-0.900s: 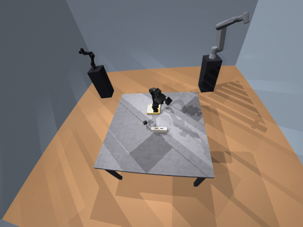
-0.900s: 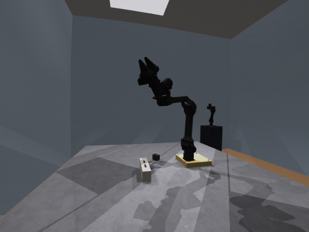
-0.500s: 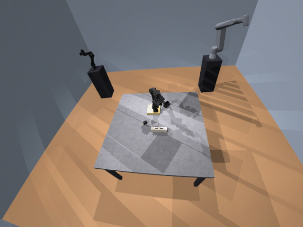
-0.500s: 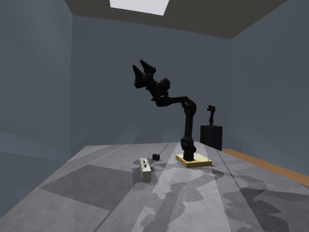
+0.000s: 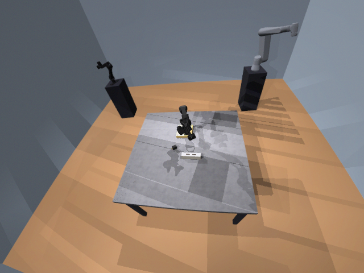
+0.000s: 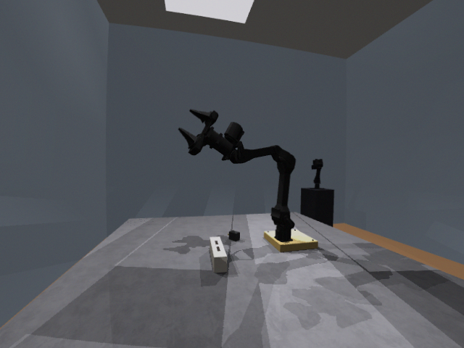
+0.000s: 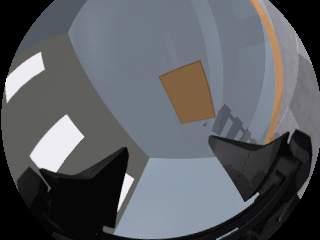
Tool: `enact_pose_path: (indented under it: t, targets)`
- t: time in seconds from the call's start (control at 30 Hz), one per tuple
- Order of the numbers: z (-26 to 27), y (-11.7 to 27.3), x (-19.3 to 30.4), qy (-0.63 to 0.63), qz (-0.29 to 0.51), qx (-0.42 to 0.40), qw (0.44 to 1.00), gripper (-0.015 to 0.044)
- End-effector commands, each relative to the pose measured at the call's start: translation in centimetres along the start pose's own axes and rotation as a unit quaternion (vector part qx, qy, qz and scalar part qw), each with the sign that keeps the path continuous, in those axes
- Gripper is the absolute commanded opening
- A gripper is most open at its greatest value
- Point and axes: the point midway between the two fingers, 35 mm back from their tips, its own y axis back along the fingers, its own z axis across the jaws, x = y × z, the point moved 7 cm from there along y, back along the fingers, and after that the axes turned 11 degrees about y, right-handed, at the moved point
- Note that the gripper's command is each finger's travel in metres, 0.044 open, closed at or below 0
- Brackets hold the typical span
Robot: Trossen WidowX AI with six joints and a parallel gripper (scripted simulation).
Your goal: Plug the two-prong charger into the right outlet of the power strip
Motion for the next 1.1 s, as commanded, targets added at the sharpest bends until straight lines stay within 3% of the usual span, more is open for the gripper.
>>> enact_pose_path:
  t: [0.0, 0.5, 1.07]
  targets:
    - [-2.5, 0.4, -2.1, 0.055, -0.025, 0.069, 0.996, 0.044]
    - [-9.3, 4.0, -8.9, 0.205, -0.067, 0.294, 0.931, 0.044]
    - [-14.6, 12.1, -15.6, 0.295, -0.044, 0.54, 0.788, 0.044]
